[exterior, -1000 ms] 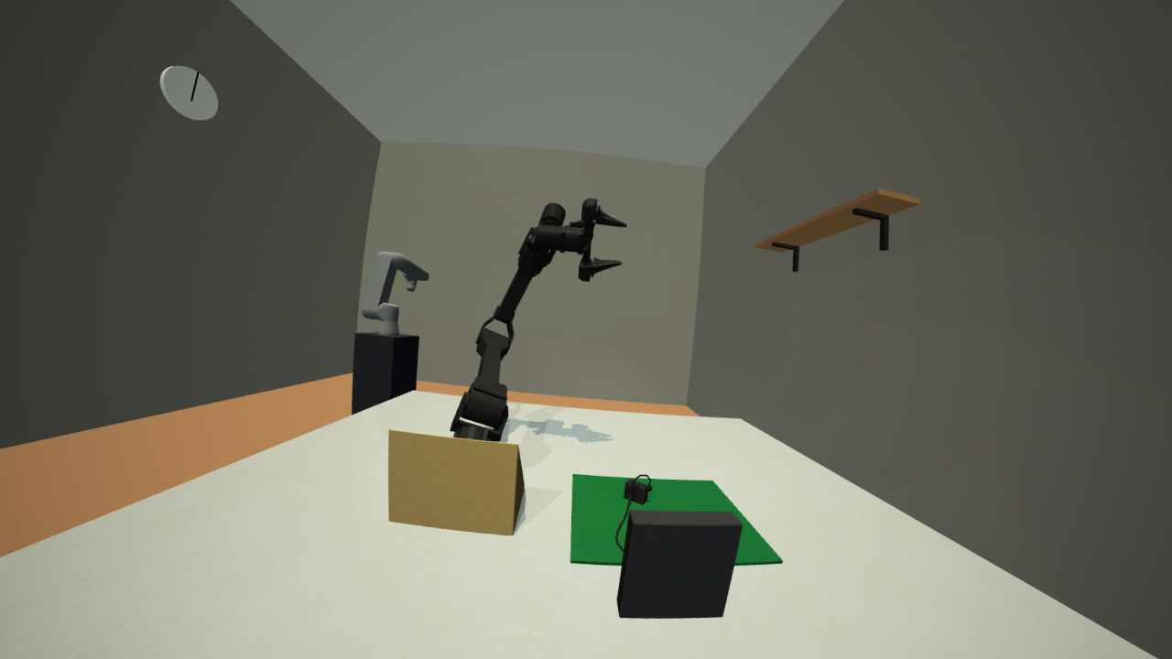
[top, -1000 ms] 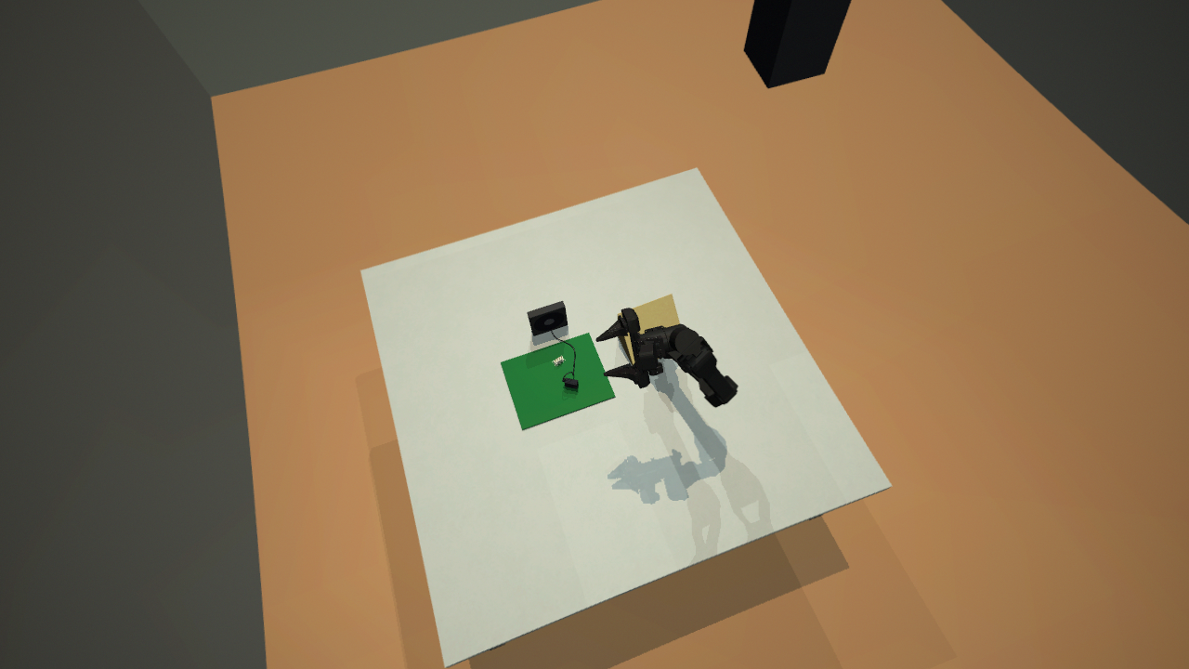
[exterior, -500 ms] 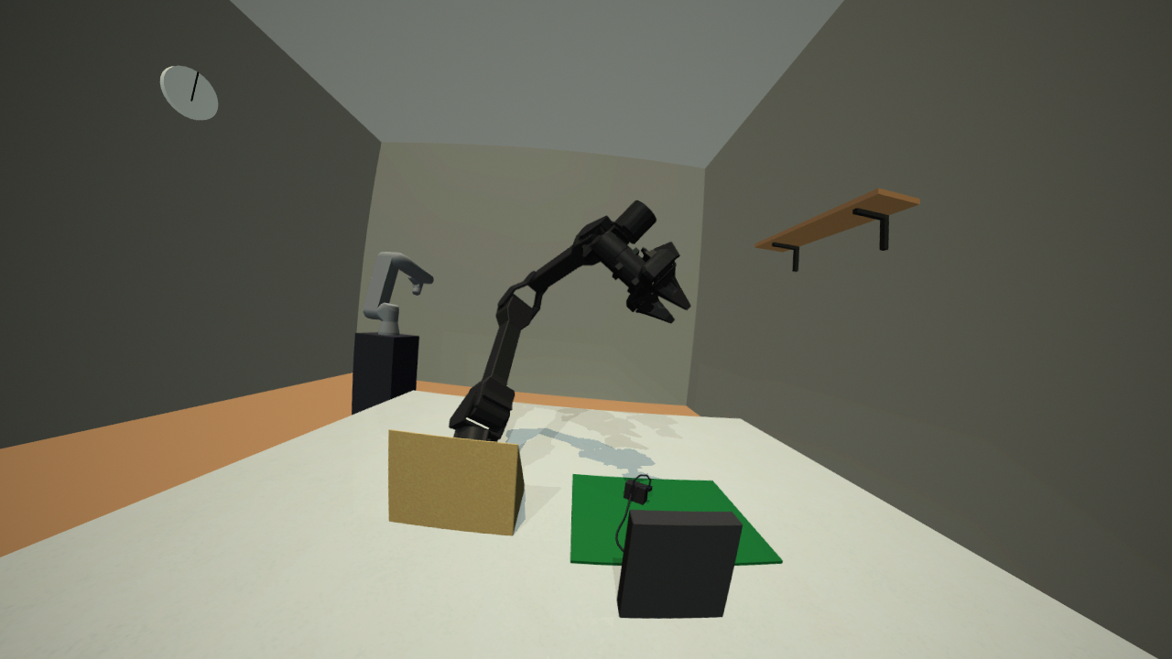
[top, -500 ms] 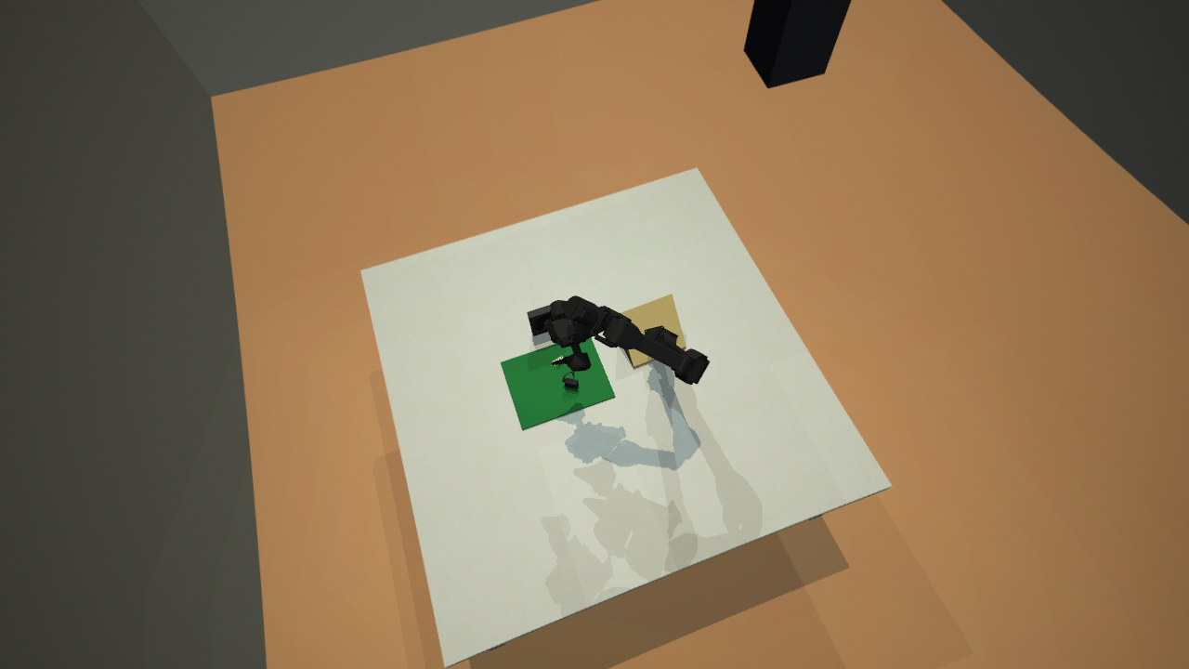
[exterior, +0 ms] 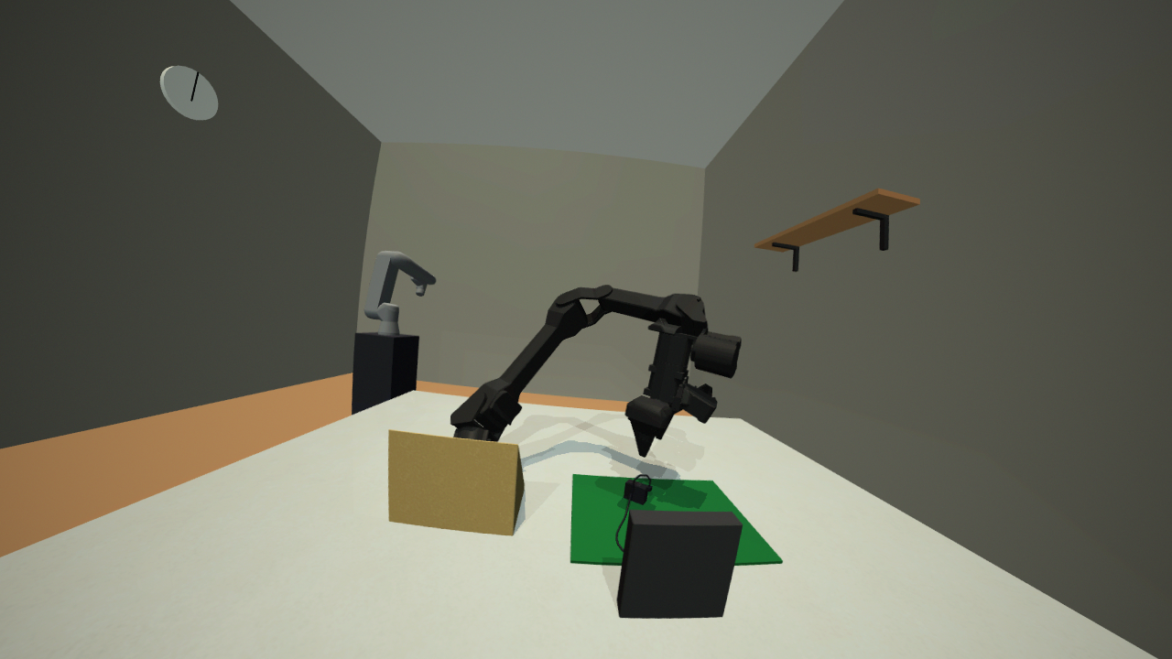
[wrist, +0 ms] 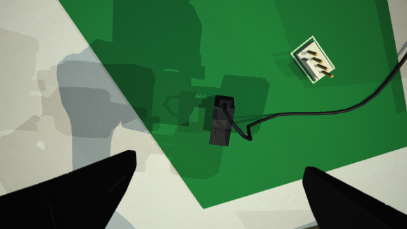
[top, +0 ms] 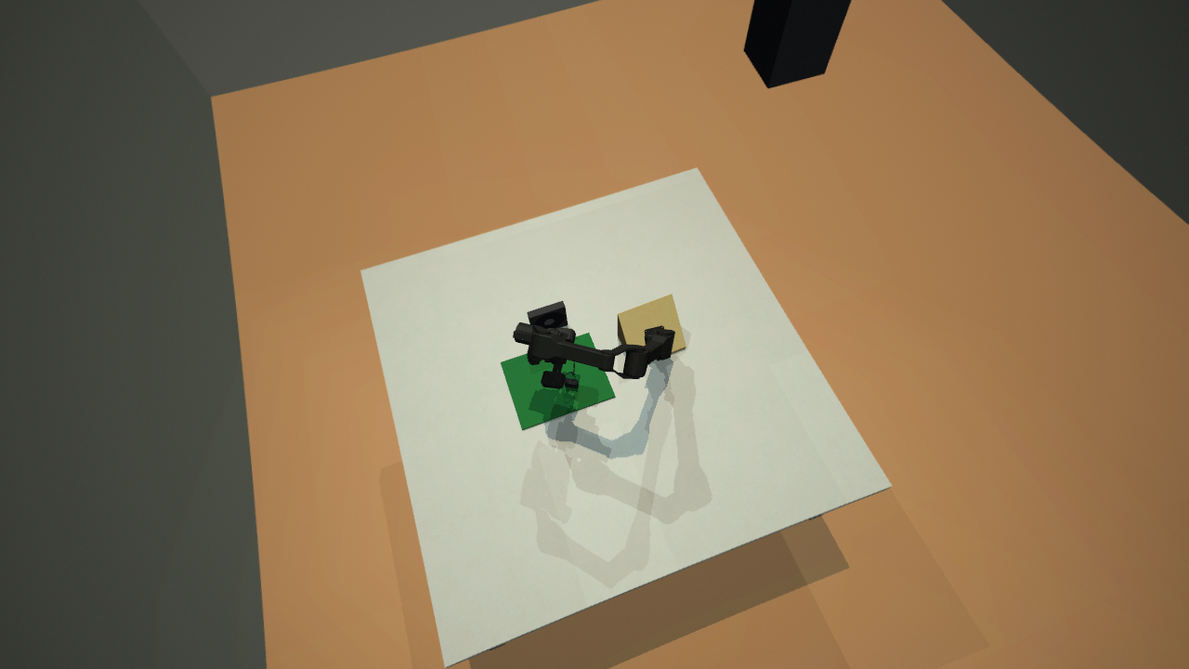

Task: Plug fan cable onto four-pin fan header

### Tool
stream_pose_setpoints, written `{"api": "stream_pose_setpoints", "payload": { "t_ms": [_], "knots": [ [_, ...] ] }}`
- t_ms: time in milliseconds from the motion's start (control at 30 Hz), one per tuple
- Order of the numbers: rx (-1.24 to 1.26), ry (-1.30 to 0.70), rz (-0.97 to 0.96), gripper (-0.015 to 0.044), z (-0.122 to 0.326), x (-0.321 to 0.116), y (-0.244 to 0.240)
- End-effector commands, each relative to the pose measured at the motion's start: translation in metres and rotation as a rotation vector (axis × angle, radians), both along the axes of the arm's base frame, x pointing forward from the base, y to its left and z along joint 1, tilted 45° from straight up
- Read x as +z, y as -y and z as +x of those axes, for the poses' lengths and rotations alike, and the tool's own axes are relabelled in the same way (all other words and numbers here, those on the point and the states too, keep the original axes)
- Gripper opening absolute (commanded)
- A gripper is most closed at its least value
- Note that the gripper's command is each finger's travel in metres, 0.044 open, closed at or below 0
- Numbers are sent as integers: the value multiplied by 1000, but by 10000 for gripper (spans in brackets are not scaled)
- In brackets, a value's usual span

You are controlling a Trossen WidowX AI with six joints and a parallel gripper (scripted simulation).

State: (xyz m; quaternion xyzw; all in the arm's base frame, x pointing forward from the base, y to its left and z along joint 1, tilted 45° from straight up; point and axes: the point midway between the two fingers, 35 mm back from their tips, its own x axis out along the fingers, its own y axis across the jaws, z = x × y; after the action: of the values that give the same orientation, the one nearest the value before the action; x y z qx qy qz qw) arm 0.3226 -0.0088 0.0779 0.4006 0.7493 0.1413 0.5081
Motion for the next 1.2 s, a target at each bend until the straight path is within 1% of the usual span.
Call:
{"api": "stream_pose_setpoints", "payload": {
  "t_ms": [0, 100, 300, 1167],
  "knots": [
    [16, -82, 6, 440, -7, -5, -6],
    [15, -82, 6, 440, -7, -6, -7],
    [16, -81, 7, 440, -10, -34, -35],
    [16, -81, 8, 440, -12, -59, -60]
  ]
}}
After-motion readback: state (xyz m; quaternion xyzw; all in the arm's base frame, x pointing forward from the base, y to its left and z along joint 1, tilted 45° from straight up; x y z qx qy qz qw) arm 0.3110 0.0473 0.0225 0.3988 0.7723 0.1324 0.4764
